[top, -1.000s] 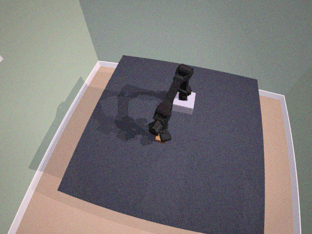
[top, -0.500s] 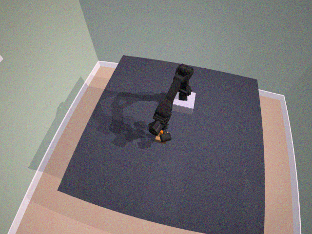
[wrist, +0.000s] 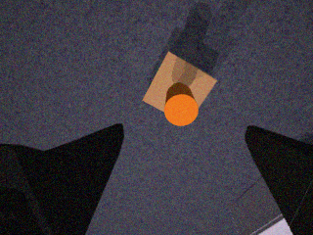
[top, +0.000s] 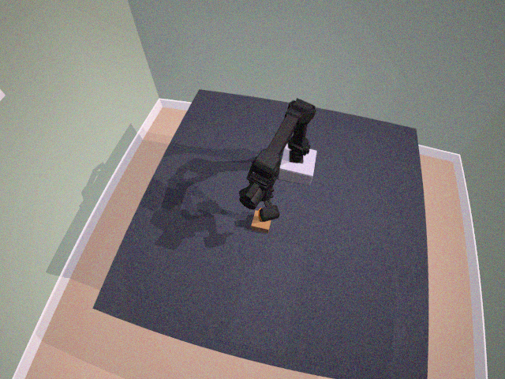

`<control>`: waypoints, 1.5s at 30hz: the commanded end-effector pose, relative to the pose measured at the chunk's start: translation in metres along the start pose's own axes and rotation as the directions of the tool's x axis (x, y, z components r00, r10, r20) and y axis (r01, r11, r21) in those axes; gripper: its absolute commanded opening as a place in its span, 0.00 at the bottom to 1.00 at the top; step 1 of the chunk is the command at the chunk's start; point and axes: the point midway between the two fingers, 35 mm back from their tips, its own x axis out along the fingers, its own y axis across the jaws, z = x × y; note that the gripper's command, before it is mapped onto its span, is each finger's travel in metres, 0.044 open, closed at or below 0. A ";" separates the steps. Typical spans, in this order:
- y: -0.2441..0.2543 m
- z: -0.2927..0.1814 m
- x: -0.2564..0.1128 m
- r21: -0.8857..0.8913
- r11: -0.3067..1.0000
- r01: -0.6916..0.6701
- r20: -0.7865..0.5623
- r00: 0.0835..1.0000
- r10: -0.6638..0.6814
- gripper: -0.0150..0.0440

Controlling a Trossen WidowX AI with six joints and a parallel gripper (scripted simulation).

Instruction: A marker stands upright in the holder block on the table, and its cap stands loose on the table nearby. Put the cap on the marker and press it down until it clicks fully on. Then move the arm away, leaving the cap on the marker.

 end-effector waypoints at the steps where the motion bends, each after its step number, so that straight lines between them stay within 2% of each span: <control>1: 0.000 0.000 0.000 -0.211 0.978 0.001 0.000 1.000 -0.001 0.82; 4: 0.000 0.001 0.002 -0.488 0.873 0.002 0.000 1.000 -0.002 0.69; 8: 0.000 0.001 0.005 -0.787 0.617 0.002 0.000 1.000 -0.003 0.51; 10: 0.000 0.001 0.007 -0.861 0.509 0.002 0.001 1.000 -0.003 0.42; 14: 0.000 0.001 0.007 -0.869 0.494 0.002 0.001 1.000 -0.003 0.25; 26: 0.000 0.001 0.009 -0.869 0.494 0.002 0.001 1.000 -0.003 0.25; 45: 0.000 0.001 0.035 -0.869 0.494 0.002 0.001 1.000 -0.003 0.25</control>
